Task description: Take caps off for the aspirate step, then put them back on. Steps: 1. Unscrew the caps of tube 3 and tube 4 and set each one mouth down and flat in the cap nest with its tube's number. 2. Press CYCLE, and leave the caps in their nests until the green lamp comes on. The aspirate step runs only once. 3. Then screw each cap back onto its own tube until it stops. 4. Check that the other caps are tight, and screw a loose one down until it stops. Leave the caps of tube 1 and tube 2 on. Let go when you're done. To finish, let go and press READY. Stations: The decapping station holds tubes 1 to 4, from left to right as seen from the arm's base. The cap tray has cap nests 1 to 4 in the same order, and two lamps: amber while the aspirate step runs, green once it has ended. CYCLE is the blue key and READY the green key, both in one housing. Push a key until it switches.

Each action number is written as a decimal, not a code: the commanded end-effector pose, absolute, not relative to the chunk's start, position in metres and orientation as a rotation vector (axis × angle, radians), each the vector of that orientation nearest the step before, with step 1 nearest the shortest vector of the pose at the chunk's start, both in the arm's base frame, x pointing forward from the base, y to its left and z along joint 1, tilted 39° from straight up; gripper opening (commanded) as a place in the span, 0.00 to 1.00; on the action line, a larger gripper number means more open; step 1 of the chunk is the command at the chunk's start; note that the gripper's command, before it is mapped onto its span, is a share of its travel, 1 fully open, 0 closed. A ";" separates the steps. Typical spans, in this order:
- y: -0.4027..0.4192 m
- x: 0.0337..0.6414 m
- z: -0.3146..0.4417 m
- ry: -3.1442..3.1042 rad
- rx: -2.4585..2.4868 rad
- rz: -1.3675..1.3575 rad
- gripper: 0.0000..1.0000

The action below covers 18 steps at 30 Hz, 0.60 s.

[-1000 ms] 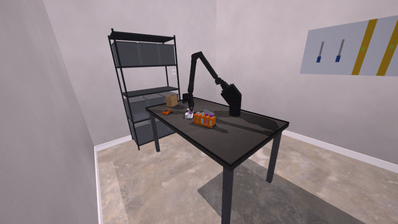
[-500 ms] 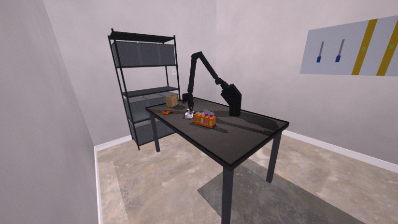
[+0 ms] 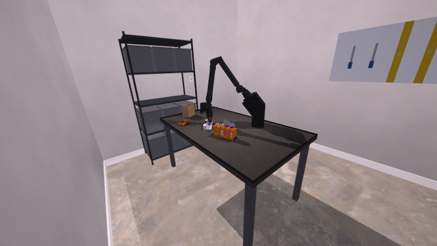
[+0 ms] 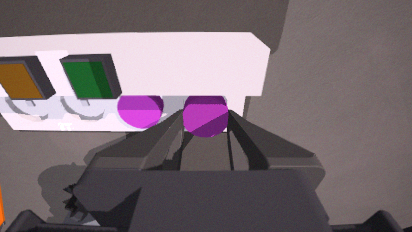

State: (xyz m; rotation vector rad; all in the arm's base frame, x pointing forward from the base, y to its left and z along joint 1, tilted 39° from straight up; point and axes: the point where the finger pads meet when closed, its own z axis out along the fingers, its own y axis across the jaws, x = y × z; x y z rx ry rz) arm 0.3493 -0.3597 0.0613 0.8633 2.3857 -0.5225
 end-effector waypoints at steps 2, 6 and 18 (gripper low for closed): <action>-0.357 0.354 0.054 2.386 0.861 -0.516 0.00; -0.356 0.354 0.053 2.387 0.862 -0.515 0.00; -0.355 0.352 0.050 2.390 0.863 -0.514 0.00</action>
